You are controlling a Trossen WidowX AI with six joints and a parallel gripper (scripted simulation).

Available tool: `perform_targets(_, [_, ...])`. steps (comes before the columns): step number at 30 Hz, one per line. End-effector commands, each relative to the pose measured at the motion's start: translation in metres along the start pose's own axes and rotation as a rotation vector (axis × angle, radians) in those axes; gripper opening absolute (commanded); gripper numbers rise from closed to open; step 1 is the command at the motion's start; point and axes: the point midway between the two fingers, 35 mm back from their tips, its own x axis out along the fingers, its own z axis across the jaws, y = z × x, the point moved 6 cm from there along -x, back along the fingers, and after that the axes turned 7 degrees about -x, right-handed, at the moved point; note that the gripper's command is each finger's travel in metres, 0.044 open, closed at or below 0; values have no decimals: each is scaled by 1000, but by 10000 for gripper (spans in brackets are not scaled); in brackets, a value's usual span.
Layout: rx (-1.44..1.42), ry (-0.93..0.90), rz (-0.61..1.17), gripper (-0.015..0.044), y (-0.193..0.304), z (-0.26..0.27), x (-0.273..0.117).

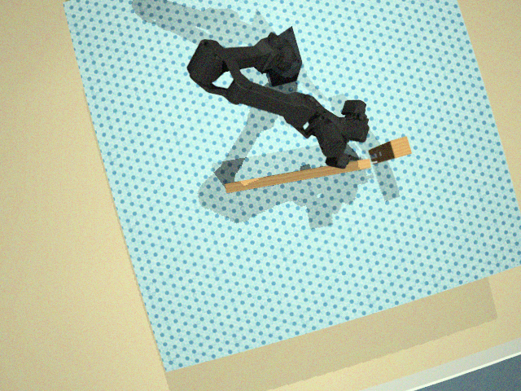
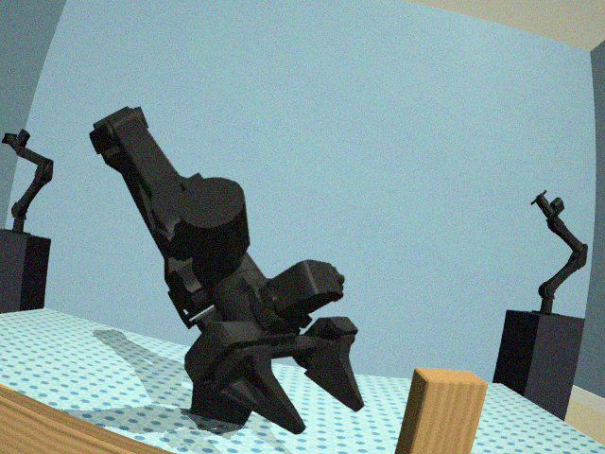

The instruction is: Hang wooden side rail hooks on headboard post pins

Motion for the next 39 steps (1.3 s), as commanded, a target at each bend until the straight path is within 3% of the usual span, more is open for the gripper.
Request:
perform_targets(1, [-31, -50, -3, 440, -7, -20, -19])
perform_targets(23, [-18, -51, 1, 440, -7, -20, -19])
perform_targets(31, [553, -52, 209, 440, -18, -35, -7])
perform_targets(39, [1140, 96, 425, 440, -31, -49, 1])
